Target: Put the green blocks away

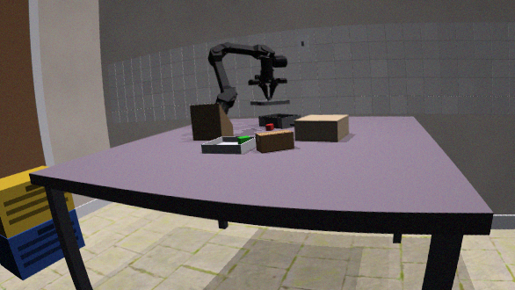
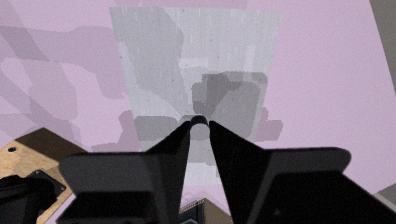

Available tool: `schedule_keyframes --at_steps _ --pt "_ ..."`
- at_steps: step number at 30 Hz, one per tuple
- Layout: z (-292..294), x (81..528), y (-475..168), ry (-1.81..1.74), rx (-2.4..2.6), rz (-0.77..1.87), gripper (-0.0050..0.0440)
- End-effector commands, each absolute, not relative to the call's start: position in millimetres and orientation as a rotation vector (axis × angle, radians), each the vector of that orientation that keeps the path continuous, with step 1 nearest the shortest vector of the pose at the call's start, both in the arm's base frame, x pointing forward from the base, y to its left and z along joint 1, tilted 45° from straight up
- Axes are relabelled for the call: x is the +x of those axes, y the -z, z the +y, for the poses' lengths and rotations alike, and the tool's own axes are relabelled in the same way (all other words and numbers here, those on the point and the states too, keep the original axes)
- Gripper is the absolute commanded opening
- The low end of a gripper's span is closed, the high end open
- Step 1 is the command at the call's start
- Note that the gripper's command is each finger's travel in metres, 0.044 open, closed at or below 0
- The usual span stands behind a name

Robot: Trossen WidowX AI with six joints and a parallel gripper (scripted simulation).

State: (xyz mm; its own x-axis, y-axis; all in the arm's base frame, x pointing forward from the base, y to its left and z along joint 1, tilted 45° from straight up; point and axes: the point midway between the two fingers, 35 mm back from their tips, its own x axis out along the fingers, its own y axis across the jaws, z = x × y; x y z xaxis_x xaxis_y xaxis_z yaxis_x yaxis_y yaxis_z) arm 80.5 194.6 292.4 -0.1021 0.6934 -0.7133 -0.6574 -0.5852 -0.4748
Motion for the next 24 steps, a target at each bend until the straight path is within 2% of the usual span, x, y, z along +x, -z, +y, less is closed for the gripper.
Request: schedule_keyframes --at_steps 1,4,24 --pt "190 113 -287 -1.851 -1.365 -0.262 0.0" --pt "185 139 -278 -1.855 -1.393 -0.302 0.0" --pt "211 135 -252 -1.855 -1.393 -0.302 0.0"
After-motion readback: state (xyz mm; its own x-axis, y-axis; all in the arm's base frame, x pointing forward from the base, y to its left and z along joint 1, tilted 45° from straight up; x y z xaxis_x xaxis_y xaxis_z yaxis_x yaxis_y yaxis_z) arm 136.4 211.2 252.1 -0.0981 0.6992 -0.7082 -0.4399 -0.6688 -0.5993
